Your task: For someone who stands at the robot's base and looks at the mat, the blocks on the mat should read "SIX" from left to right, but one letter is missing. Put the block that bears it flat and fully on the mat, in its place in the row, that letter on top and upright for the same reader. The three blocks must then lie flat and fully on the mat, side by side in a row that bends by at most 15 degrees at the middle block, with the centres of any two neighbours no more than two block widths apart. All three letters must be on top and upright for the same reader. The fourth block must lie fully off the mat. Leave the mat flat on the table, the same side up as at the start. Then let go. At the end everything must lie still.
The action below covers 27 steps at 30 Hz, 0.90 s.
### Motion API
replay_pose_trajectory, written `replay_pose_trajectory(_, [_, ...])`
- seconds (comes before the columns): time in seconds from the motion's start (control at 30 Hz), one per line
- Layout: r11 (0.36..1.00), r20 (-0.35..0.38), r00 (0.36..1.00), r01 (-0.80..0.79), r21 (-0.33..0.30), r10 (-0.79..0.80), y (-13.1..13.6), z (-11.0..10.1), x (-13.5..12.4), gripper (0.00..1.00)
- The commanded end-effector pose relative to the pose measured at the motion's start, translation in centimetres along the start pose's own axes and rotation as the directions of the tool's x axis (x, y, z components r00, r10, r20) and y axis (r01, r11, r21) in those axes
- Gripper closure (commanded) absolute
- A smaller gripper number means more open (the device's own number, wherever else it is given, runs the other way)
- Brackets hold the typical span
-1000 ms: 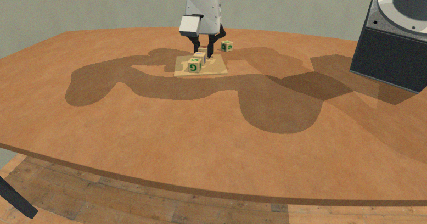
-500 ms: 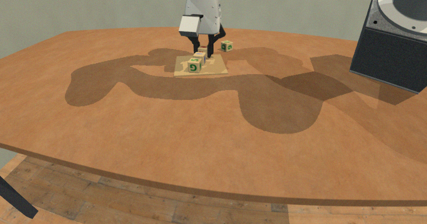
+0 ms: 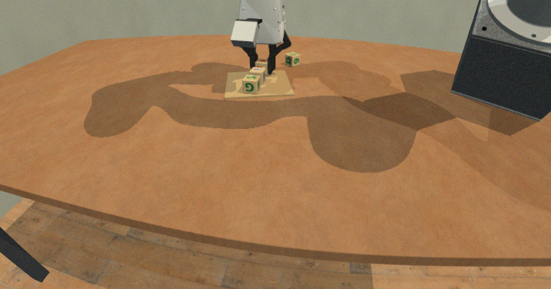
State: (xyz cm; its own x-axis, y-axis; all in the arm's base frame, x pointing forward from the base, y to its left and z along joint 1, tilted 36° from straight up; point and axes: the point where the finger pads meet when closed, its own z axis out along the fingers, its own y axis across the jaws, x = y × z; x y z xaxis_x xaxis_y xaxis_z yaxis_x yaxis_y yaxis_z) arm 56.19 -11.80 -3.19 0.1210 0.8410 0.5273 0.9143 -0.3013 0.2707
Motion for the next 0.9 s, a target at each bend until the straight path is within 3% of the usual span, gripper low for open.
replay_pose_trajectory(0.0, [1.0,0.0,1.0,0.0,-0.001,0.0,0.07,-0.05,-0.02,0.73])
replay_pose_trajectory(0.87, [1.0,0.0,1.0,0.0,-0.001,0.0,0.07,0.35,-0.02,0.73])
